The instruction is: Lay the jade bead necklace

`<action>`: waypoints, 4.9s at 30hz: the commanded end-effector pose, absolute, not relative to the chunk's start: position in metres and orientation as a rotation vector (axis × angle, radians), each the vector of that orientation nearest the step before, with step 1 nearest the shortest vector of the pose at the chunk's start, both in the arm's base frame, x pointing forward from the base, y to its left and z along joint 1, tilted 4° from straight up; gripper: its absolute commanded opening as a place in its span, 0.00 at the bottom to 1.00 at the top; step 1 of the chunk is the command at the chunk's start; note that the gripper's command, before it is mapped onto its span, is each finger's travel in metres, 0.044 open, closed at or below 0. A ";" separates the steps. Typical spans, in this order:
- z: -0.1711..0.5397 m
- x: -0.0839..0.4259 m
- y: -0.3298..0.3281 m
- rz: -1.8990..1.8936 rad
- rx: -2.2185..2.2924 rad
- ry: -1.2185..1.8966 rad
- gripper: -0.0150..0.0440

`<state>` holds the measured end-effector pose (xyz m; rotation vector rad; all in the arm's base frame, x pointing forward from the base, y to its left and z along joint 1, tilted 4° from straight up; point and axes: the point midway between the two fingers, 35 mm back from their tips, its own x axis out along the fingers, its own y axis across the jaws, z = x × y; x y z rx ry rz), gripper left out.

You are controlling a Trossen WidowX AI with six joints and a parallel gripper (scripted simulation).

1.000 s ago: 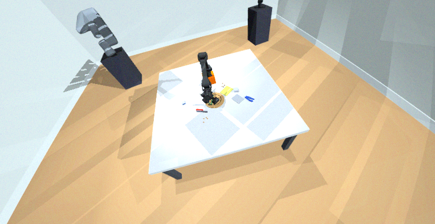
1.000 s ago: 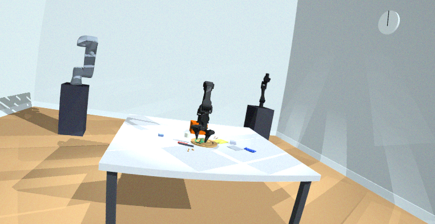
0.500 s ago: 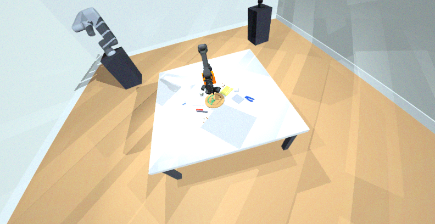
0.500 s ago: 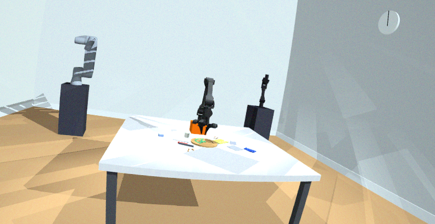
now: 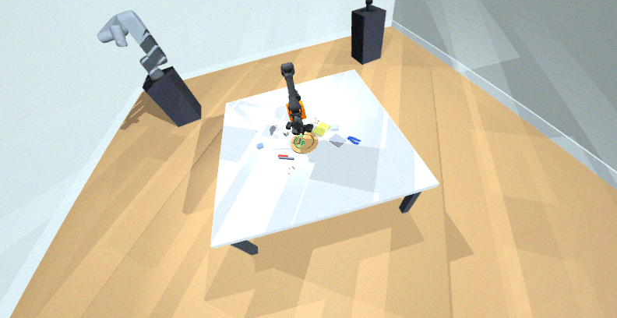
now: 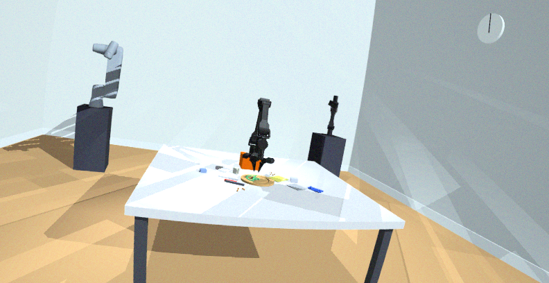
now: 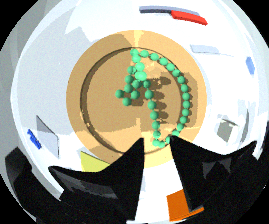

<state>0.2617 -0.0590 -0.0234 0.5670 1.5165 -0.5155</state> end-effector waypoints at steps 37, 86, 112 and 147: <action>-0.051 0.257 -0.057 -0.516 0.564 1.534 0.25; -0.044 0.242 -0.027 -0.512 0.565 1.544 0.25; -0.052 0.242 -0.027 -0.512 0.566 1.544 0.25; -0.052 0.242 -0.027 -0.512 0.566 1.544 0.25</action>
